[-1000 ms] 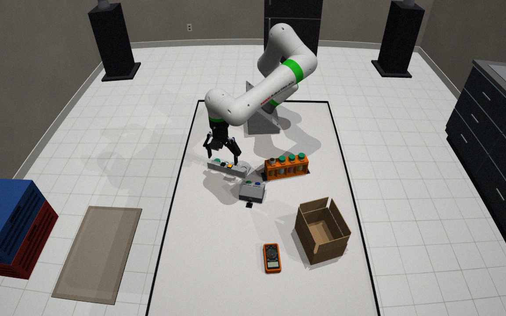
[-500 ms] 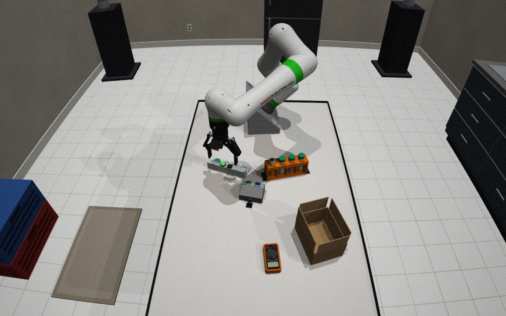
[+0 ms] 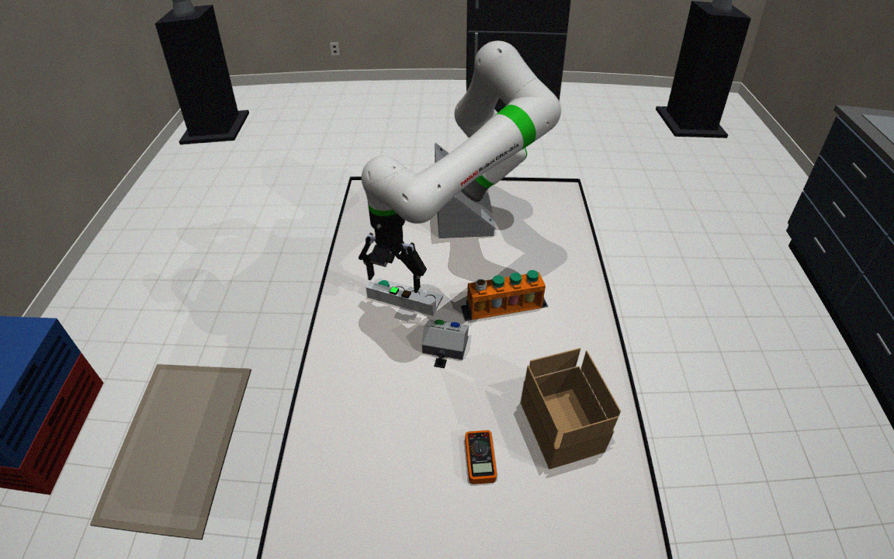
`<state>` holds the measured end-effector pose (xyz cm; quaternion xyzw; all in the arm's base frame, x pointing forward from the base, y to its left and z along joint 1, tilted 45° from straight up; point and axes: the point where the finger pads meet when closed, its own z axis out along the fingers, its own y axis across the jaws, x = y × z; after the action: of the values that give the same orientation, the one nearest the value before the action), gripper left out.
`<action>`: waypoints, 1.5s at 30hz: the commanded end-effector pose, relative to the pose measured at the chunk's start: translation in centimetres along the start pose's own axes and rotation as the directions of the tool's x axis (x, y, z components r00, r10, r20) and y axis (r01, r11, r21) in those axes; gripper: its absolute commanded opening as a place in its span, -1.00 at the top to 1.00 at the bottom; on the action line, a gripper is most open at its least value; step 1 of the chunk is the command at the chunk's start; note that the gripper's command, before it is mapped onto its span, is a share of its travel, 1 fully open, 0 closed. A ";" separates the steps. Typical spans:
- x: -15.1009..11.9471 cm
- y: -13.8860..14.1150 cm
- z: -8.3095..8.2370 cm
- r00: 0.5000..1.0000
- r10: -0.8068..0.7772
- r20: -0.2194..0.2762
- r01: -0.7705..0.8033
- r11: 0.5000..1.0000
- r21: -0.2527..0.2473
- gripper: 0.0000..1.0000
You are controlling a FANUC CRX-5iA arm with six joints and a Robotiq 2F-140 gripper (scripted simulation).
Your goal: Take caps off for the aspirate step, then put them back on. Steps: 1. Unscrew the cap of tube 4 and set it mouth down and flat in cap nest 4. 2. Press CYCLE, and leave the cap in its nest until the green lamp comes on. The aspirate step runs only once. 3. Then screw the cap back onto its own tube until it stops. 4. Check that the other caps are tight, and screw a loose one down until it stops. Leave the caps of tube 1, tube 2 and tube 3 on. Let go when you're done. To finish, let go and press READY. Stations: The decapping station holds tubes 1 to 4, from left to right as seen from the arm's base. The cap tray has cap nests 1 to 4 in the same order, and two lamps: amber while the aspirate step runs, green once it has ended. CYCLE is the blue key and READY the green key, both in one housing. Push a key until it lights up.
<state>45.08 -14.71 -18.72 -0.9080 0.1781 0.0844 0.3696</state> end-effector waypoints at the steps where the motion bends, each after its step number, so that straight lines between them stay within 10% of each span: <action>1: 0.1 0.0 -0.1 1.000 0.000 -0.002 0.000 1.000 -0.001 -1.00; 43: 0.1 0.0 -0.1 1.000 0.000 -0.002 0.000 1.000 -0.001 -1.00; 44: -0.4 0.5 -0.7 1.000 0.000 -0.002 0.000 1.000 -0.001 0.27; 45: -0.8 1.0 -1.2 1.000 0.000 -0.002 0.000 1.000 -0.001 0.27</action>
<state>44.87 -14.92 -18.67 -0.9082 0.1774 0.0845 0.3695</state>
